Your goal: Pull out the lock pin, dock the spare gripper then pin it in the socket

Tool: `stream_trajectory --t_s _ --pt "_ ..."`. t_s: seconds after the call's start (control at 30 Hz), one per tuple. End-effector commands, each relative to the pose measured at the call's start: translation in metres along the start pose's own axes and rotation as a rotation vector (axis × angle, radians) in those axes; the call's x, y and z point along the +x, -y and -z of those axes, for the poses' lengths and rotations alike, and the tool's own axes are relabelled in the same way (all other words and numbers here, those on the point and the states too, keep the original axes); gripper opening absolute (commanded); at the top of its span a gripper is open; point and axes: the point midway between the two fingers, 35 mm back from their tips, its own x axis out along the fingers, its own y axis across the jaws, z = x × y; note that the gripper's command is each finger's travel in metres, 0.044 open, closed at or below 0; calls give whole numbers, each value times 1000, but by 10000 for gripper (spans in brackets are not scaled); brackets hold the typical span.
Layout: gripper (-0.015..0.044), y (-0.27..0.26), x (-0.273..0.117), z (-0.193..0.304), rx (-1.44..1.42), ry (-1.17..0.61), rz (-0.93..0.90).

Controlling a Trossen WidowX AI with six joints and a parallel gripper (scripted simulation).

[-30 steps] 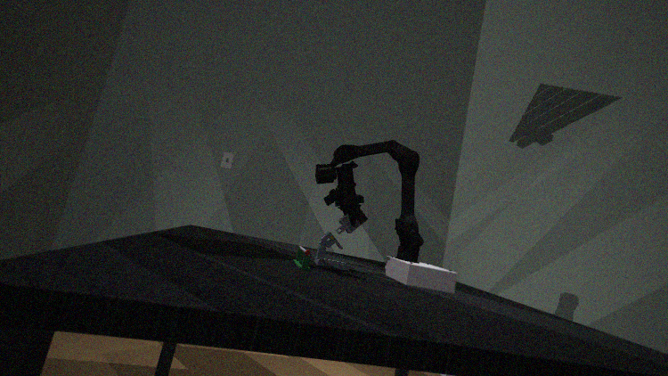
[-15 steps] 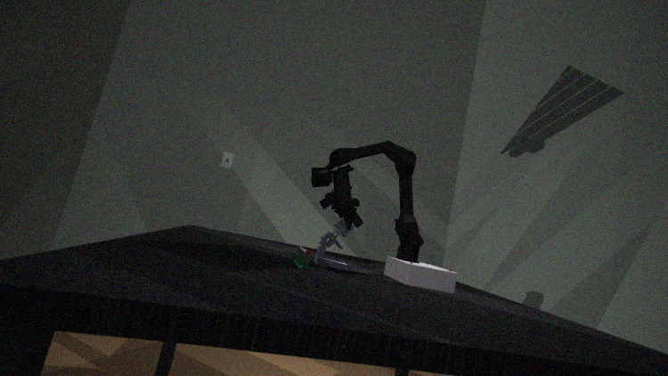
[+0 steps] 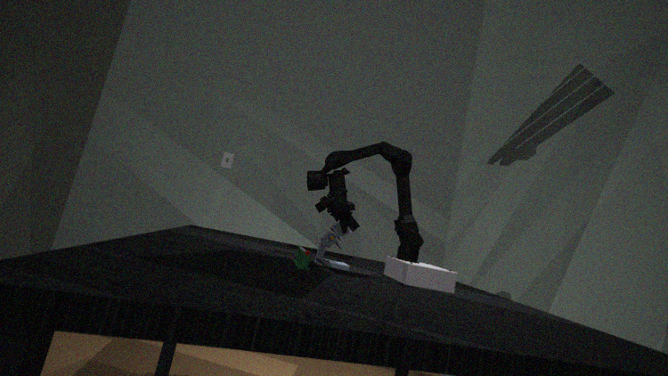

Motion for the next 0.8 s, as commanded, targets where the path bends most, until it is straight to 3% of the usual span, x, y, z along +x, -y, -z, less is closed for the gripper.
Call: stream_trajectory --t_s 0.0,0.7,0.77 --pt "0 0 2 -5 -1 1 0" --pt "0 0 6 -10 1 -3 0" --pt "53 0 6 -10 1 -3 0"
